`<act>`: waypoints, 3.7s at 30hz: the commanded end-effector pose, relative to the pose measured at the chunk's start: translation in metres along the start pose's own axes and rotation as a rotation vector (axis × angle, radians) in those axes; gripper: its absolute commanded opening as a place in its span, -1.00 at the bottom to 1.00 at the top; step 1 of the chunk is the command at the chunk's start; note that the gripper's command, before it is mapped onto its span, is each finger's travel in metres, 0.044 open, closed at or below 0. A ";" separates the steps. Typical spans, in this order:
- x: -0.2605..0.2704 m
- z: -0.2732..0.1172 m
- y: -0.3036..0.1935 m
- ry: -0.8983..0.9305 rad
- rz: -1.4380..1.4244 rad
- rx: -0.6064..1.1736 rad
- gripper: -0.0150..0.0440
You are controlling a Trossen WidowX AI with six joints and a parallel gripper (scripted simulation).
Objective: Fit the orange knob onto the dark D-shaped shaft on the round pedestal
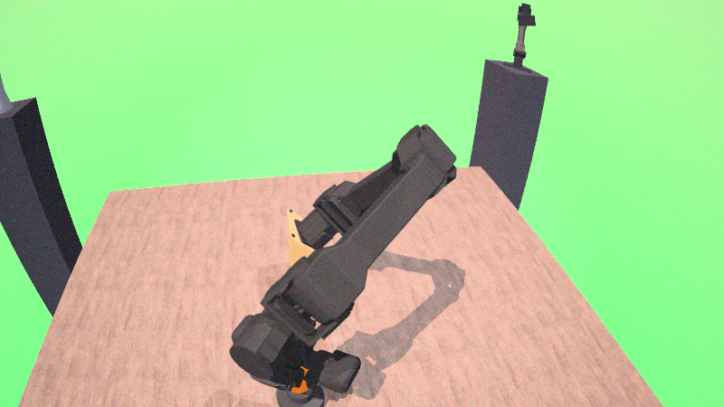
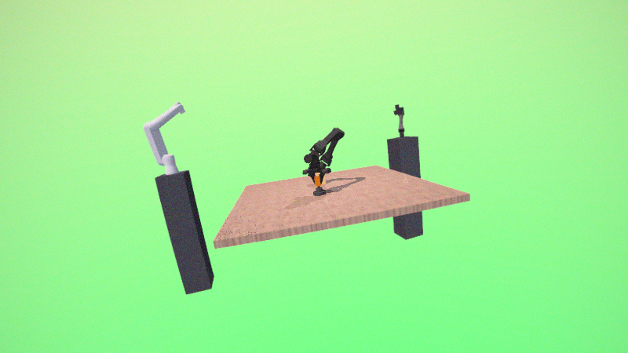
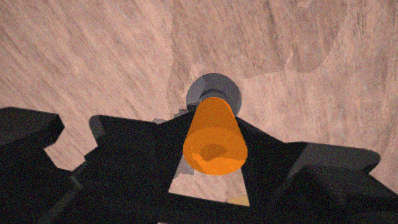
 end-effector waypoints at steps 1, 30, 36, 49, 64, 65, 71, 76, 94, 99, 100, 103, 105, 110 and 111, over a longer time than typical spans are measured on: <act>0.000 0.000 -0.001 -0.002 0.005 -0.001 -0.49; -0.001 -0.001 0.001 -0.002 0.215 -0.001 -0.49; 0.000 0.000 -0.001 -0.002 0.215 -0.001 -0.49; 0.000 0.002 -0.001 -0.002 0.215 -0.001 -0.49; 0.000 -0.003 0.000 -0.002 0.301 -0.001 -0.49; 0.000 -0.003 0.000 -0.002 0.339 -0.001 -0.49; -0.001 -0.001 0.000 -0.002 0.424 -0.001 -0.49; 0.000 0.000 -0.001 -0.002 0.424 -0.001 -0.49; 0.000 -0.003 0.000 -0.002 0.450 -0.001 -0.49; -0.001 -0.002 0.001 -0.001 0.623 -0.002 -0.49; -0.001 -0.002 0.001 -0.001 0.634 -0.002 -0.49; -0.001 -0.001 0.000 -0.001 0.634 -0.002 -0.49; -0.001 -0.001 0.000 -0.001 0.634 -0.002 -0.49; 0.000 0.000 -0.001 -0.001 0.634 -0.001 -0.49; 0.000 0.000 -0.001 -0.001 0.634 -0.001 -0.49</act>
Point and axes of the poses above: the point midway between the two fingers, 35 mm back from their tips, its own z axis out along the fingers, its own x axis across the jaws, y = z × x, the point moved 4 cm from there along -z, back along the fingers, and after that the axes turned 5 degrees about -z, right-handed, at the moved point
